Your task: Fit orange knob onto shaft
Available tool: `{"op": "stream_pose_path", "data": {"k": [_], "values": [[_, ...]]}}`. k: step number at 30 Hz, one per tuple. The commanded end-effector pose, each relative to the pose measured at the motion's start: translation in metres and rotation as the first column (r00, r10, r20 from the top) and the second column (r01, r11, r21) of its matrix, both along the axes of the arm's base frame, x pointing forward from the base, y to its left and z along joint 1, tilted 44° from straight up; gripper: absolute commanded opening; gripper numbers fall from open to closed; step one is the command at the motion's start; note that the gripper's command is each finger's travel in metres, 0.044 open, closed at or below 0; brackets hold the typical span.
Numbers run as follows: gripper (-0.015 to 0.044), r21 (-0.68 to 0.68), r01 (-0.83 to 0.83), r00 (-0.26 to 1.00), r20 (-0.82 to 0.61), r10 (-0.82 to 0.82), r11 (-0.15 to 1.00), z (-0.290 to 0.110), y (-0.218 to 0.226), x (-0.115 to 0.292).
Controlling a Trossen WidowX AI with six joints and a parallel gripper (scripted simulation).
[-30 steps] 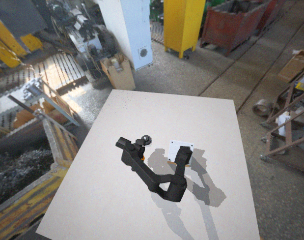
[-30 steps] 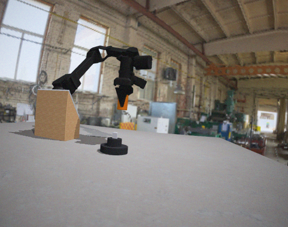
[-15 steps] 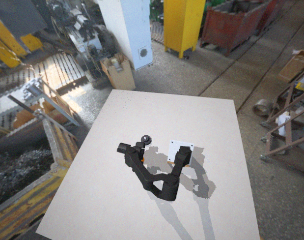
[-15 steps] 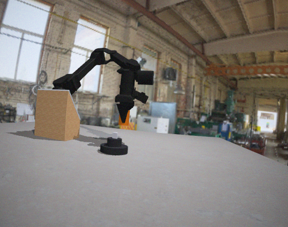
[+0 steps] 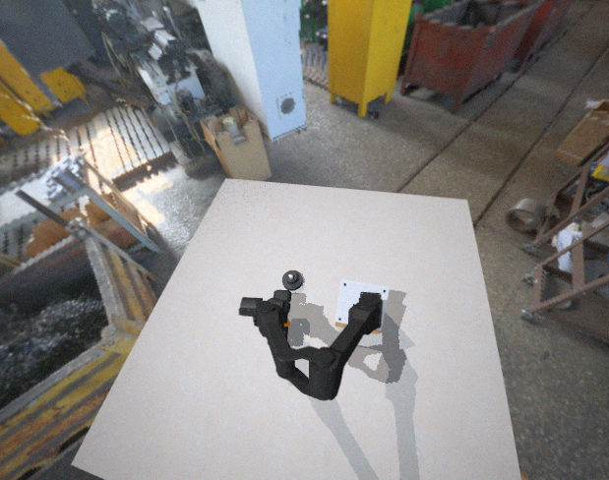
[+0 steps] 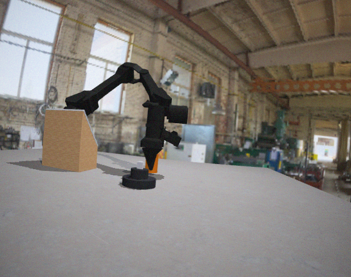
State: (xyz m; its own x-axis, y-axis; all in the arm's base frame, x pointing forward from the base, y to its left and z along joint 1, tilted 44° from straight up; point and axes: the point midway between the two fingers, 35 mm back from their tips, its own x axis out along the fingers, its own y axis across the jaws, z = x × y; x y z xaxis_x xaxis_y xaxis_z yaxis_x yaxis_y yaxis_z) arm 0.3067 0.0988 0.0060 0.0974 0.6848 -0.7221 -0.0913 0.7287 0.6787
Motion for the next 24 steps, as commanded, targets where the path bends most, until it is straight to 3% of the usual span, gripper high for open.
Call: {"op": "stream_pose_path", "data": {"k": [1,9,18,24], "values": [[0.0,0.011,0.004,1.0,-0.007,-0.004,1.0,-0.0069,0.0061,0.0008],[0.0,0.011,0.004,1.0,-0.007,-0.004,1.0,-0.0073,0.0056,0.0012],[0.0236,0.005,0.002,1.0,-0.004,-0.002,1.0,-0.0063,0.0048,0.001],[0.024,0.005,0.002,1.0,-0.004,-0.002,1.0,-0.0063,0.0048,0.001]]}}
